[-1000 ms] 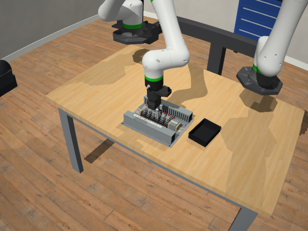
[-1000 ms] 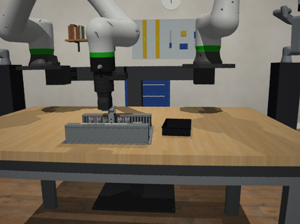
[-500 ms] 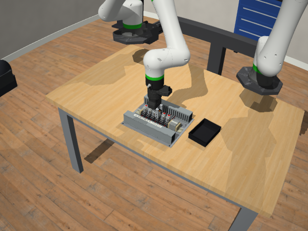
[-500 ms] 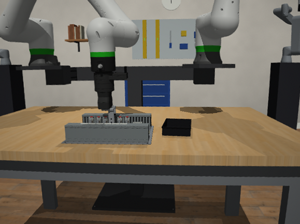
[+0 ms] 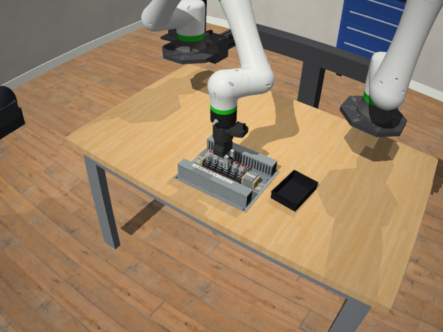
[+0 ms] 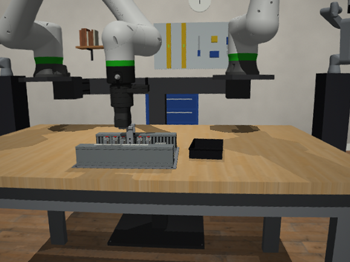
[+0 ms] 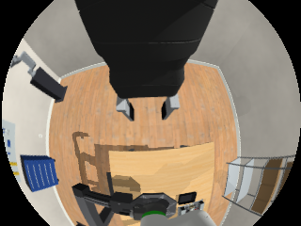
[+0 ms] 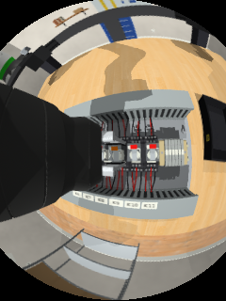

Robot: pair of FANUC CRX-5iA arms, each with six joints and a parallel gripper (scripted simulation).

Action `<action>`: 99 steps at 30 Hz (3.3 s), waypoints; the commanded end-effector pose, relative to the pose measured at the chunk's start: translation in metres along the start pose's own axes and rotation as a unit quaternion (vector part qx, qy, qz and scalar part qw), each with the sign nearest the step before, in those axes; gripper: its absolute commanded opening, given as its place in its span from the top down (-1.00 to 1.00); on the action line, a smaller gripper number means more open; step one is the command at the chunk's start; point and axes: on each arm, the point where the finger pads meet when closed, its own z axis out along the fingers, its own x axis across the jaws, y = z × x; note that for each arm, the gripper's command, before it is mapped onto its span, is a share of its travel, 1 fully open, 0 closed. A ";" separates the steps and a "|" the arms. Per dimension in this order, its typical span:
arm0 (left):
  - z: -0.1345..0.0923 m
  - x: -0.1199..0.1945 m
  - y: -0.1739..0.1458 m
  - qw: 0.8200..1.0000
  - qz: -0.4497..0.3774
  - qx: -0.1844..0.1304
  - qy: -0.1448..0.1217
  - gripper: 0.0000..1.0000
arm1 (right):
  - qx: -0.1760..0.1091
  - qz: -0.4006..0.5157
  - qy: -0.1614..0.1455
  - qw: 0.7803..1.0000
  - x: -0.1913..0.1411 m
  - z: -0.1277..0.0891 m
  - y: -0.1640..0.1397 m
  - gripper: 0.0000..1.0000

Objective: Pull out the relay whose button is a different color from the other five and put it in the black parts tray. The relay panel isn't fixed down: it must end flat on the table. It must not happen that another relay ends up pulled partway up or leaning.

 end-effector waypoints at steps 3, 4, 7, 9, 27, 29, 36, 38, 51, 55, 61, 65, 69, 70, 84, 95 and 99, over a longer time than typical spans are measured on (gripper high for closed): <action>-0.001 0.000 0.000 1.000 0.000 -0.001 0.000 -1.00 | 0.001 0.000 0.002 1.000 0.001 -0.001 -0.001 1.00; -0.001 0.000 0.000 1.000 0.000 -0.001 0.000 -1.00 | 0.001 0.000 0.002 1.000 0.001 -0.001 -0.001 1.00; -0.001 0.000 0.000 1.000 0.000 -0.001 0.000 -1.00 | 0.001 0.000 0.005 1.000 0.000 -0.001 -0.001 1.00; -0.001 0.000 0.000 1.000 0.000 -0.001 0.000 -1.00 | 0.001 0.000 0.006 1.000 0.000 -0.001 -0.001 1.00; -0.001 0.000 0.000 1.000 0.000 -0.001 0.000 -1.00 | 0.001 0.000 0.019 1.000 0.000 -0.001 -0.001 1.00; -0.001 0.000 0.000 1.000 0.000 -0.001 0.000 -1.00 | 0.001 0.000 0.022 1.000 -0.001 -0.001 -0.001 1.00; -0.001 0.000 0.000 1.000 0.000 -0.001 0.000 -1.00 | 0.001 0.000 0.028 1.000 -0.001 -0.001 -0.001 1.00; -0.001 0.000 0.000 1.000 0.000 -0.001 0.000 -1.00 | 0.001 0.000 0.028 1.000 -0.001 -0.001 -0.001 1.00; -0.001 0.000 0.000 1.000 0.000 -0.001 0.000 -1.00 | 0.001 0.000 0.041 0.999 -0.002 -0.001 -0.001 1.00; -0.001 0.000 0.000 1.000 0.000 -0.001 0.000 -1.00 | 0.001 0.000 0.041 0.999 -0.002 -0.001 -0.001 1.00; -0.001 0.000 0.000 1.000 0.000 -0.001 0.000 -1.00 | 0.001 0.000 0.045 0.999 -0.002 -0.001 -0.001 1.00; -0.001 0.000 0.000 1.000 0.000 -0.001 0.000 -1.00 | 0.001 0.000 0.051 0.999 -0.002 -0.001 -0.001 1.00; -0.001 0.000 0.000 1.000 0.000 -0.001 0.000 -1.00 | 0.001 0.000 0.054 0.999 -0.003 -0.001 -0.001 1.00; -0.001 0.000 0.000 1.000 0.000 -0.001 0.000 -1.00 | 0.001 0.000 0.054 0.999 -0.003 -0.001 -0.001 1.00; -0.001 0.000 0.000 1.000 0.000 -0.001 0.000 -1.00 | 0.001 0.000 0.028 1.000 -0.003 -0.002 -0.001 1.00; -0.001 0.000 0.000 1.000 0.000 -0.001 0.000 -1.00 | 0.001 0.000 0.028 1.000 -0.003 -0.002 -0.001 1.00; -0.001 0.000 0.000 1.000 0.000 -0.001 0.000 -1.00 | 0.001 0.000 0.028 1.000 -0.003 -0.003 -0.001 1.00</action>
